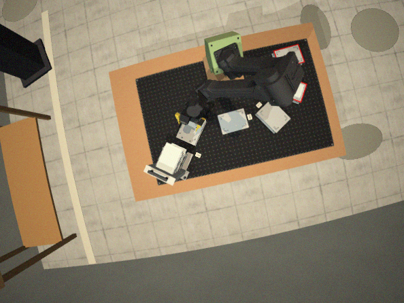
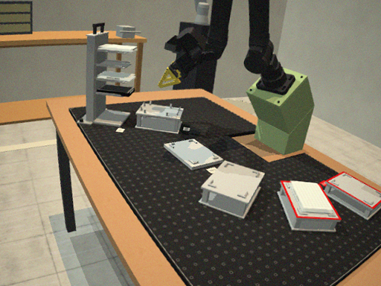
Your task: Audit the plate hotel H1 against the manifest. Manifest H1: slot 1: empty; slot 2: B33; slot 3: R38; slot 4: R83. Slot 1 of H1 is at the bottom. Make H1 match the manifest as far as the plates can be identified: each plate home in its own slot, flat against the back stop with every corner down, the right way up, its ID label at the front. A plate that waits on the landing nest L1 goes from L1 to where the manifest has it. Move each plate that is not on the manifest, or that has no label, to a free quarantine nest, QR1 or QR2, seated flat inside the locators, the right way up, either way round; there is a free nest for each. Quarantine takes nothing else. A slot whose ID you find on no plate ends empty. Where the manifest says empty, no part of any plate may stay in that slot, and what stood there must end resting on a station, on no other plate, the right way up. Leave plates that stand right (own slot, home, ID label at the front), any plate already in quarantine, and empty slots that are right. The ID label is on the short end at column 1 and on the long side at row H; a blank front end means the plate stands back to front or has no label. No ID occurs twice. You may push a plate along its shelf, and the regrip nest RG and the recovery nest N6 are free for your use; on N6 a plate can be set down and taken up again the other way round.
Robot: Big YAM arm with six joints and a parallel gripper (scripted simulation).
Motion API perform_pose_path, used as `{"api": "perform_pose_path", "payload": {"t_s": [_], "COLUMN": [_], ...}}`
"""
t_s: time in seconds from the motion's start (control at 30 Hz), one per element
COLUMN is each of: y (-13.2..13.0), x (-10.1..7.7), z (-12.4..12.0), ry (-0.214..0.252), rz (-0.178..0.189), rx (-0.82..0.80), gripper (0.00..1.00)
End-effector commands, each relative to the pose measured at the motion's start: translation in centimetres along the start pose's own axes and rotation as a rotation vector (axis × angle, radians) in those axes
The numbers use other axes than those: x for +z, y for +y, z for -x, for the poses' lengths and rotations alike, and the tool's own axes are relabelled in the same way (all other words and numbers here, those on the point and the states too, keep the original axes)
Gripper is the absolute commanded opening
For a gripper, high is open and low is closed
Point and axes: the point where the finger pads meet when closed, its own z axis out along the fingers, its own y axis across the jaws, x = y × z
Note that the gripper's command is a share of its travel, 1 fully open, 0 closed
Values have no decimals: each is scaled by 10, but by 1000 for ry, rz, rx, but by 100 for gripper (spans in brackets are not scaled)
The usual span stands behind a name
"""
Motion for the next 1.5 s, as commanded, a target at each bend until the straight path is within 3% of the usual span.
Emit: {"api": "perform_pose_path", "payload": {"t_s": [0.0, 1.47], "y": [4, 3], "x": [8, 48], "z": [16, 50], "ry": [-21, -10], "rz": [14, 10], "rx": [-7, 2], "gripper": [100, 100]}}
